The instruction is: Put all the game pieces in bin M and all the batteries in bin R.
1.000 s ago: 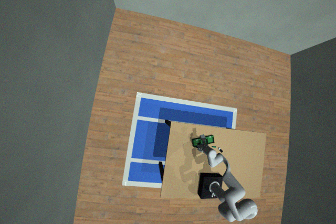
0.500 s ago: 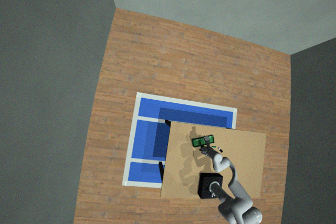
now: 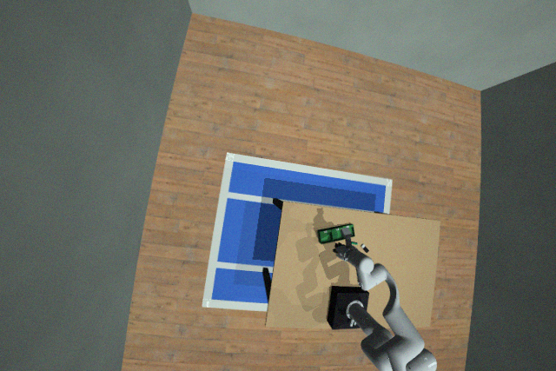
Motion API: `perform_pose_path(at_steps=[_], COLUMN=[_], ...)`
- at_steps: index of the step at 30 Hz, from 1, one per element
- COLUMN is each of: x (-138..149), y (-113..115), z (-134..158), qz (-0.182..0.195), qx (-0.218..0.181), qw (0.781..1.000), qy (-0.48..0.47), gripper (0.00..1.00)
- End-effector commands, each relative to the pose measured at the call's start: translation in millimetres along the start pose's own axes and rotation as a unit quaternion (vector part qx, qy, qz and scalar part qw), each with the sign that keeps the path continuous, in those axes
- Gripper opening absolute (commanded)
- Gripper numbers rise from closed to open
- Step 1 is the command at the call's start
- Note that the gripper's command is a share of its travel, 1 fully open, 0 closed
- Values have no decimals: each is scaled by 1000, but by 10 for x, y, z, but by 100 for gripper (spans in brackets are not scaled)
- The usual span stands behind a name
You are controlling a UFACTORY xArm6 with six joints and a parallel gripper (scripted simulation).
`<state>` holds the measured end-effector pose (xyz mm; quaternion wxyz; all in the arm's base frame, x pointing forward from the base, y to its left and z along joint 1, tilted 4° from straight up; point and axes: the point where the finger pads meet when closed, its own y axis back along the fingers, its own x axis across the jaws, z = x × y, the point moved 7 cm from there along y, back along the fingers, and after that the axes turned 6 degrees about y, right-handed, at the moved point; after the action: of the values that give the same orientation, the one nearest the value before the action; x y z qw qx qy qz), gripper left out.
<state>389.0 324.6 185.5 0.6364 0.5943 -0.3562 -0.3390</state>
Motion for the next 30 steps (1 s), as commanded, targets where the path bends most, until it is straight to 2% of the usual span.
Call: perform_pose_path(at_steps=[1, 3, 13, 15, 27, 30], x=[108, 218, 766, 766, 1426, 1490], y=[-64, -157, -618, -618, -1172, -1197], z=[72, 157, 586, 586, 1100, 1143], qz=[-1, -1, 0, 0, 0, 0], qx=[3, 3, 3, 3, 3, 3], qw=[999, 996, 996, 996, 996, 996], qy=[-50, -88, -88, -88, -88, -88], gripper=[30, 30, 30, 30, 30, 30])
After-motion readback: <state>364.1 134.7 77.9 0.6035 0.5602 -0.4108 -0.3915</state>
